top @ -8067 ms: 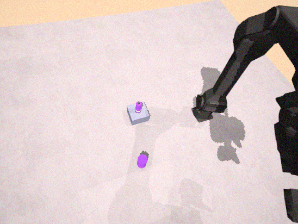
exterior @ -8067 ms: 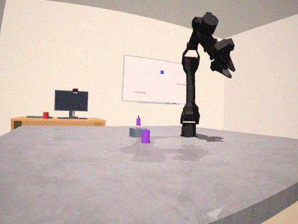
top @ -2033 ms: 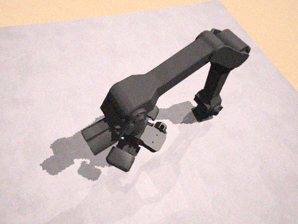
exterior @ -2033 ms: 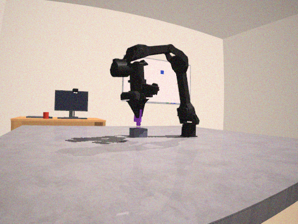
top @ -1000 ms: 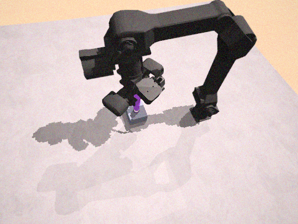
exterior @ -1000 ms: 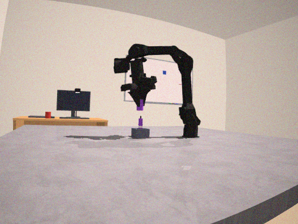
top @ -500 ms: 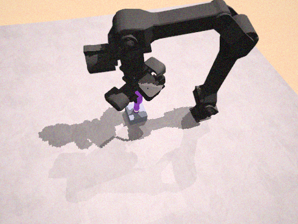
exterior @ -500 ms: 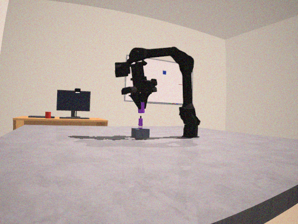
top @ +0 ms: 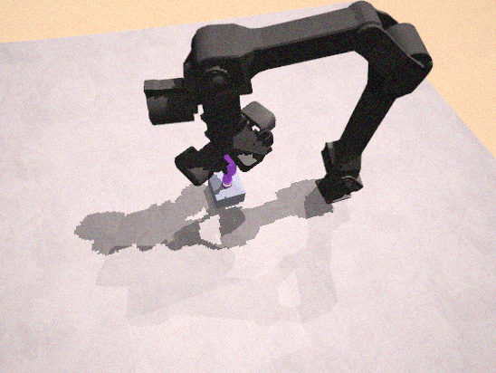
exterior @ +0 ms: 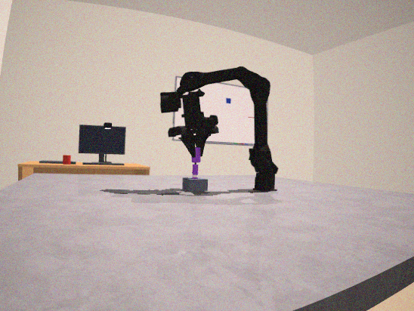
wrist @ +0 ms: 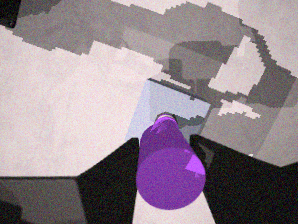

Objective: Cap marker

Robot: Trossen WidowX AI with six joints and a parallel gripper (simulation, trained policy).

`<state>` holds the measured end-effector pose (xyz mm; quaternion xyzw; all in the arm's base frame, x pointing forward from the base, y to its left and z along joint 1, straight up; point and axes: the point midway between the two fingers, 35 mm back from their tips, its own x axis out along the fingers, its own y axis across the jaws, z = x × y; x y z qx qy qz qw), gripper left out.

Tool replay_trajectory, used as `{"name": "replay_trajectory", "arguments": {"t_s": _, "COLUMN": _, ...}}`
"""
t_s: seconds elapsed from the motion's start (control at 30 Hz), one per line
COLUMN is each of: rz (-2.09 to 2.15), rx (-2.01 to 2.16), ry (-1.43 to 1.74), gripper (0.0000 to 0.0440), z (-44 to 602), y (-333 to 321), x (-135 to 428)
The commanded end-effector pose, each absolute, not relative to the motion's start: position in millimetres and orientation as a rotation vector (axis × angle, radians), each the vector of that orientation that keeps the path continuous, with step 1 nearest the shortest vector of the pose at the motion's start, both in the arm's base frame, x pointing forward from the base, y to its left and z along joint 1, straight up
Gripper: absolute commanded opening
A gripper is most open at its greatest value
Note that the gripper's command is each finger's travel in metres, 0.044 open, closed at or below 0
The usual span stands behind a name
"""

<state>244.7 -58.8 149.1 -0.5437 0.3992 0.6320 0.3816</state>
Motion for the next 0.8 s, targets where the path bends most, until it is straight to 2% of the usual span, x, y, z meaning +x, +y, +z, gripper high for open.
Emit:
{"name": "replay_trajectory", "arguments": {"t_s": 0.0, "rz": 1.612, "rx": -1.371, "ry": 1.02, "gripper": 0.0, "z": 142.4, "y": -57.9, "x": 243.1}}
{"name": "replay_trajectory", "arguments": {"t_s": 0.67, "rz": 1.636, "rx": -1.387, "ry": 0.99, "gripper": 0.0005, "z": 103.8, "y": -57.6, "x": 243.4}}
{"name": "replay_trajectory", "arguments": {"t_s": 0.73, "rz": 1.646, "rx": -1.384, "ry": 0.995, "gripper": 0.0057, "z": 100.2, "y": -57.7, "x": 241.4}}
{"name": "replay_trajectory", "arguments": {"t_s": 0.77, "rz": 1.656, "rx": -1.374, "ry": 0.993, "gripper": 0.0062, "z": 98.9, "y": -56.1, "x": 238.7}}
